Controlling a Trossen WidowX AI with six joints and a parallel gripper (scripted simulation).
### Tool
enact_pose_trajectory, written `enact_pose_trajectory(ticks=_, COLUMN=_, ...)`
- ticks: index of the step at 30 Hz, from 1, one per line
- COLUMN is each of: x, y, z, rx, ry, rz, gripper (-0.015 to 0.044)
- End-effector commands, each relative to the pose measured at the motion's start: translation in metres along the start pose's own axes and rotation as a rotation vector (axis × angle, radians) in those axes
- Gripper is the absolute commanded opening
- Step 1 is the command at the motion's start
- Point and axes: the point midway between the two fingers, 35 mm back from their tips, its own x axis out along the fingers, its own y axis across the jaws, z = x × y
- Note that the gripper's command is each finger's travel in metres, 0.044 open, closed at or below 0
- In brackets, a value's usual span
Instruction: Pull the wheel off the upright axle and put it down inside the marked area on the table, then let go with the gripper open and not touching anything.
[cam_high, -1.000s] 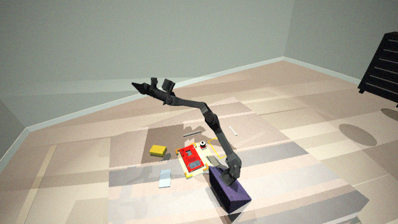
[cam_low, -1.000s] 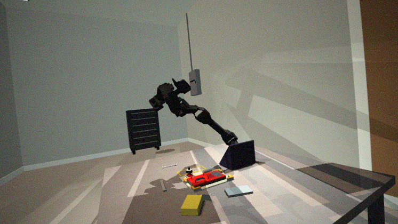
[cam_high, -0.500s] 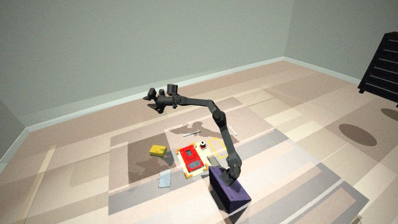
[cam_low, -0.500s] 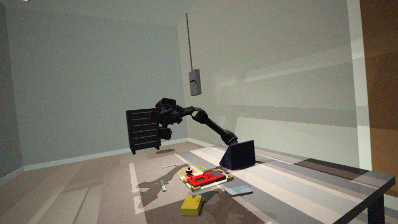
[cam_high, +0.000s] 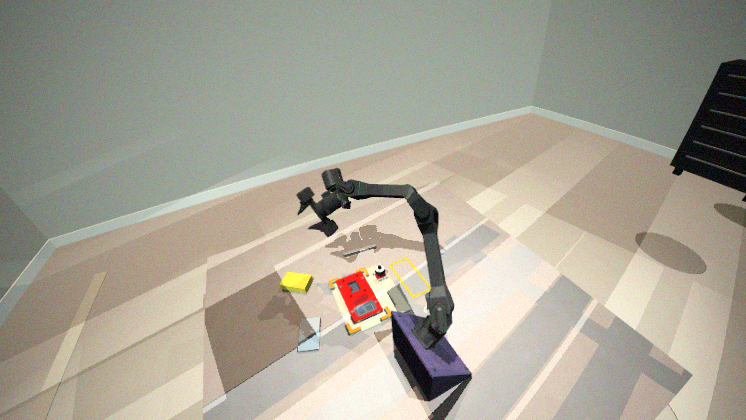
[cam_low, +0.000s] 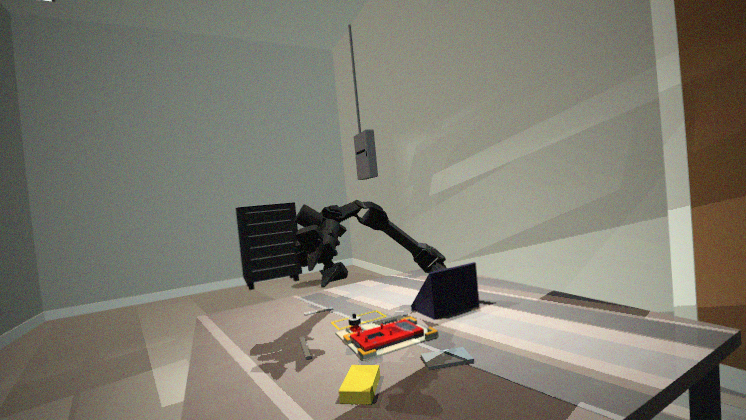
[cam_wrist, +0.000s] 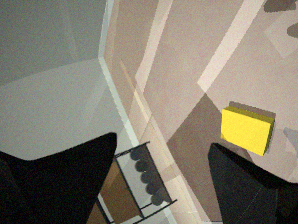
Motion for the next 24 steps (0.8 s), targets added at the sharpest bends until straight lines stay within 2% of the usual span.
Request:
enact_pose_trajectory(ticks=1, x=-0.008, y=-0.045, z=0.008, rx=0.145, ry=-0.04, rz=-0.166, gripper=0.03)
enact_pose_trajectory(ticks=15, x=-0.076, y=-0.183, z=0.033, rx=0.548, ry=-0.355, rz=-0.659, gripper=0.03)
enact_pose_trajectory(ticks=21, x=-0.118, y=-0.229, z=0.043, rx=0.646, ry=-0.543, rz=-0.807, gripper=0.03)
enact_pose_trajectory(ticks=24, x=-0.123, y=-0.234, z=0.044, rx=0.654, ry=-0.566, rz=-0.821, gripper=0.03)
